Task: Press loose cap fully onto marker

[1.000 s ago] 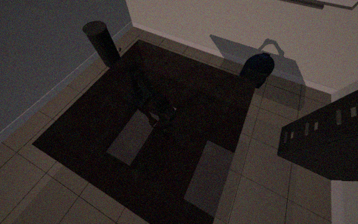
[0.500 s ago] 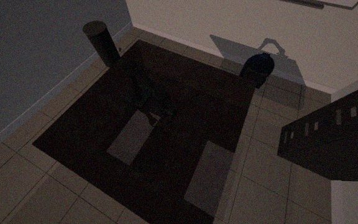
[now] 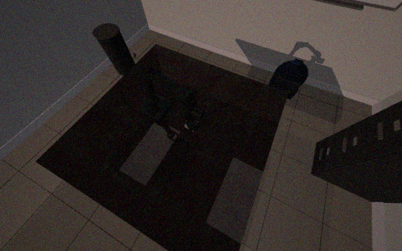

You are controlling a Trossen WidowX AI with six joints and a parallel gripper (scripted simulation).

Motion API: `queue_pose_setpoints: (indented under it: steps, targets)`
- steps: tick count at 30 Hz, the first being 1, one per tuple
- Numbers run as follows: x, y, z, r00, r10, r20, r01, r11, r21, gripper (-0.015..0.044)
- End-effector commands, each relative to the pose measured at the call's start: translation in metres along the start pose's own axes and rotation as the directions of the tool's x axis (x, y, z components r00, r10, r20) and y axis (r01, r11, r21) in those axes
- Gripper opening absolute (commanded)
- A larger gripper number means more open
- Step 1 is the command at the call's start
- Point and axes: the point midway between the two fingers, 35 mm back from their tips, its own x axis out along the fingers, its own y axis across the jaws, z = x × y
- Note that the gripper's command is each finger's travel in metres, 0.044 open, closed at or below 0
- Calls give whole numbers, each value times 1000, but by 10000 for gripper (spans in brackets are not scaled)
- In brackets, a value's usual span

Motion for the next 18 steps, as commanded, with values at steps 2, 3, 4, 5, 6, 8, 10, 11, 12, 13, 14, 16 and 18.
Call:
queue_pose_setpoints:
  steps: [2, 3, 4, 5, 6, 8, 10, 11, 12, 13, 14, 16, 18]
  targets:
    - [-13, 10, 13, 1000, -8, 7, 8, 1000, 9, 0]
    - [-15, 13, 15, 1000, -7, 6, 7, 1000, 10, 0]
    - [-16, 15, 18, 1000, -7, 6, 7, 1000, 11, 0]
    - [-18, 18, 20, 1000, -7, 6, 7, 1000, 12, 0]
    - [-20, 20, 22, 1000, -7, 5, 6, 1000, 13, 0]
    - [-22, 23, 25, 1000, -6, 5, 6, 1000, 14, 0]
    - [-23, 24, 25, 1000, -6, 5, 6, 1000, 15, 0]
    - [-22, 24, 25, 1000, -6, 5, 6, 1000, 15, 0]
    - [-22, 24, 25, 1000, -6, 5, 6, 1000, 15, 0]
    - [-20, 24, 25, 1000, -6, 5, 6, 1000, 15, 0]
    - [-19, 24, 25, 1000, -6, 5, 6, 1000, 15, 0]
    - [-17, 24, 25, 1000, -6, 5, 6, 1000, 15, 0]
    - [-16, 24, 25, 1000, -6, 5, 6, 1000, 15, 0]
